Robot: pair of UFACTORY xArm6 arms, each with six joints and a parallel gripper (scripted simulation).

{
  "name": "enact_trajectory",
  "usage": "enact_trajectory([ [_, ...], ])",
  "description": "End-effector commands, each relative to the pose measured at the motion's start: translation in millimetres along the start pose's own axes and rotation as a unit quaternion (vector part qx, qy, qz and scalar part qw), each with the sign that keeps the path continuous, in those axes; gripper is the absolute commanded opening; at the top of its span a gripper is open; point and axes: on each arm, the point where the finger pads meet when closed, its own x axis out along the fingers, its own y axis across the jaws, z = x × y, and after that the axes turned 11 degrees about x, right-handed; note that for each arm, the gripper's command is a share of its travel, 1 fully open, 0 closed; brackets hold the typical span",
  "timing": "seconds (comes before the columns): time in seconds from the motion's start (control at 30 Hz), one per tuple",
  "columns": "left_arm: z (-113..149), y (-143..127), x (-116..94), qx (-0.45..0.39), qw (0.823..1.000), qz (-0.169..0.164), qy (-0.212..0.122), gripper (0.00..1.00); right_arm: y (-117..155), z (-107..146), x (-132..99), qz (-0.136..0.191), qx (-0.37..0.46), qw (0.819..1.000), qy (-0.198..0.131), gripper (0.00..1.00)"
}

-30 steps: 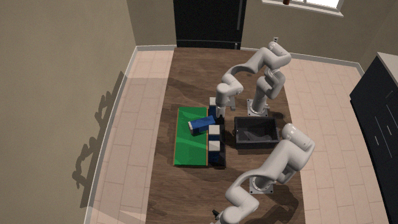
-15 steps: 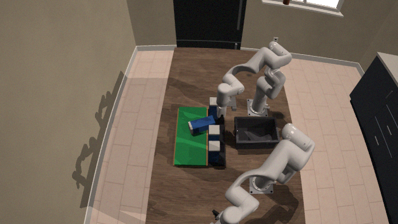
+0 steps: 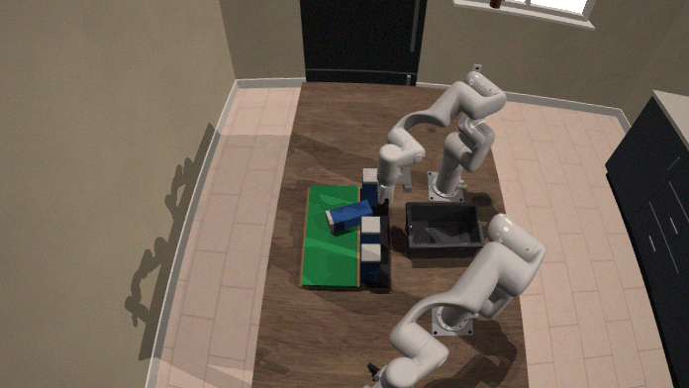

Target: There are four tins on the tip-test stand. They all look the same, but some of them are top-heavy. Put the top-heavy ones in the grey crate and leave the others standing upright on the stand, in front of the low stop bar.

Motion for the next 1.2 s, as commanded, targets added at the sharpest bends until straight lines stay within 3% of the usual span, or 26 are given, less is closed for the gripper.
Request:
enact_trajectory([
  [0.0, -1, 0, -2, 0.0, 1.0, 0.0, 0.002, 1.0, 1, 0, -2, 0.002, 0.0, 1.0, -0.002, 0.0],
  [1.17, -1, 0, -2, 0.0, 1.0, 0.0, 0.002, 1.0, -2, -15, -2, 0.002, 0.001, 1.0, -0.002, 0.0],
])
